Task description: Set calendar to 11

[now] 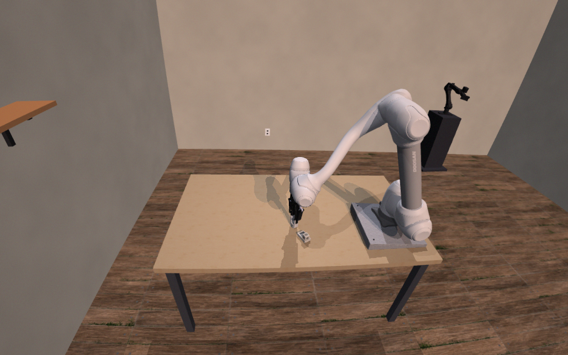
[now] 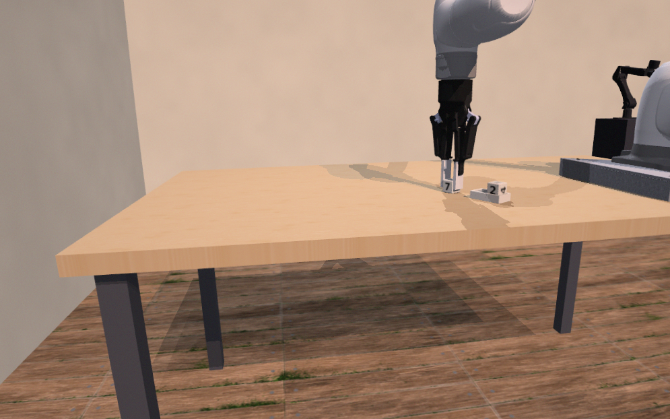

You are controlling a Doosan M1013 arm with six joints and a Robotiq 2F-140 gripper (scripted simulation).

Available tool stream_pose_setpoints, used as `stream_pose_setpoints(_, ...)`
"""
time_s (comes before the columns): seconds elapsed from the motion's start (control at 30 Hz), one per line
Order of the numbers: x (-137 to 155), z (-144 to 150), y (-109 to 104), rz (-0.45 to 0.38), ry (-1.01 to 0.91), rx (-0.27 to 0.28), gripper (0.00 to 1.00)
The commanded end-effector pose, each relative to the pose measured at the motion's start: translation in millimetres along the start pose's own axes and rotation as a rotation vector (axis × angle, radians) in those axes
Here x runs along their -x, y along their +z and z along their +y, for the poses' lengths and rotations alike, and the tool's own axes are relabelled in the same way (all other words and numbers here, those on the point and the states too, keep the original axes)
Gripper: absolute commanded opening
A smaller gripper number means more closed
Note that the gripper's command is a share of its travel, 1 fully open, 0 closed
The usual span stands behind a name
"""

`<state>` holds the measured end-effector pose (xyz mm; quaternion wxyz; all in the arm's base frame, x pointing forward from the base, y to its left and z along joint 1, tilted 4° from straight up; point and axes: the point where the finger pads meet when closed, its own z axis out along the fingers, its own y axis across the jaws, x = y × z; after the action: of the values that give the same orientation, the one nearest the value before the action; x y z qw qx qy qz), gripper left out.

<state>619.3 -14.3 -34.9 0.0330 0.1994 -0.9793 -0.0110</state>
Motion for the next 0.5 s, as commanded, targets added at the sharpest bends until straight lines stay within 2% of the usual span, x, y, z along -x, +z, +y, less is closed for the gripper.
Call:
stream_pose_setpoints(0.0, 0.0, 0.0, -0.1, 0.000, 0.000, 0.000, 0.24)
stream_pose_setpoints(0.47, 0.0, 0.0, -0.1, 0.000, 0.000, 0.000, 0.33)
